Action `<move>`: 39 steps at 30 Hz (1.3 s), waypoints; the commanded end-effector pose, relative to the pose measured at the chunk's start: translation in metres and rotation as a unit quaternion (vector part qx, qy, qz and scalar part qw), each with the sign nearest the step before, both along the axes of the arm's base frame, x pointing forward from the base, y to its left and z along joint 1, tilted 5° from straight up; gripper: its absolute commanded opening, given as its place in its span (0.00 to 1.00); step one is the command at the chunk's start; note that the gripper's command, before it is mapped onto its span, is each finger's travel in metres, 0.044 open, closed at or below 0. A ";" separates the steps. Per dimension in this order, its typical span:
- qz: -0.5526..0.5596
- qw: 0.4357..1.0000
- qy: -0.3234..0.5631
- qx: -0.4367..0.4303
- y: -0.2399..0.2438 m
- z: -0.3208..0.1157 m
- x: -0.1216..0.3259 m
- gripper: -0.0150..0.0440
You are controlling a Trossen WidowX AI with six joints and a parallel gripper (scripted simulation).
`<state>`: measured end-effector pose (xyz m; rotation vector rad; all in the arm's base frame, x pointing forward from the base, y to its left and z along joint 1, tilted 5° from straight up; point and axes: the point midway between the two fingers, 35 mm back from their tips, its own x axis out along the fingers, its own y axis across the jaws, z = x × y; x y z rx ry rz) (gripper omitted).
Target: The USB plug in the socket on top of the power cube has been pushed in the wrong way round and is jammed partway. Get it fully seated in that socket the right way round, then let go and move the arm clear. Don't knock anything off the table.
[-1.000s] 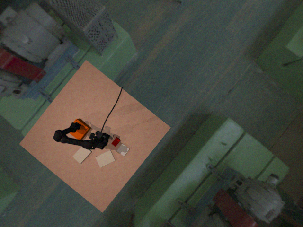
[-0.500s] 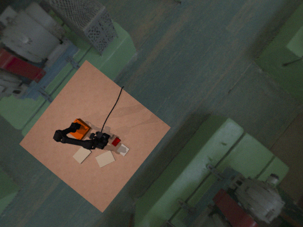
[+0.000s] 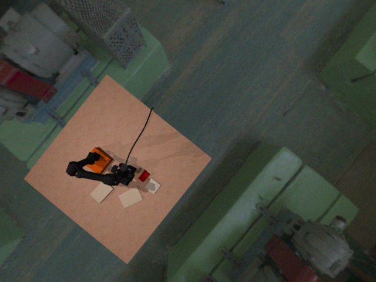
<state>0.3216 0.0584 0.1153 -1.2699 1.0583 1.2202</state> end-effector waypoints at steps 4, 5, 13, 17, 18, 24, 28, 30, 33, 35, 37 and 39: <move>0.004 1.000 -0.001 0.002 0.001 -0.001 0.000 0.25; 0.004 1.000 -0.001 0.002 0.001 -0.001 0.000 0.25; 0.004 1.000 -0.001 0.002 0.001 -0.002 0.001 0.25; 0.004 1.000 -0.001 0.002 0.001 -0.002 0.001 0.25; 0.004 1.000 -0.001 0.002 0.001 -0.003 0.001 0.25; 0.004 1.000 -0.001 0.002 0.001 -0.003 0.001 0.25; 0.004 1.000 -0.001 0.002 0.001 -0.004 0.001 0.25; 0.004 1.000 -0.001 0.002 0.001 -0.004 0.001 0.25; 0.004 1.000 -0.001 0.002 0.001 -0.004 0.001 0.25; 0.004 1.000 -0.001 0.002 0.001 -0.005 0.001 0.25; 0.004 1.000 -0.001 0.002 0.001 -0.005 0.001 0.25; 0.004 1.000 -0.001 0.002 0.001 -0.005 0.001 0.25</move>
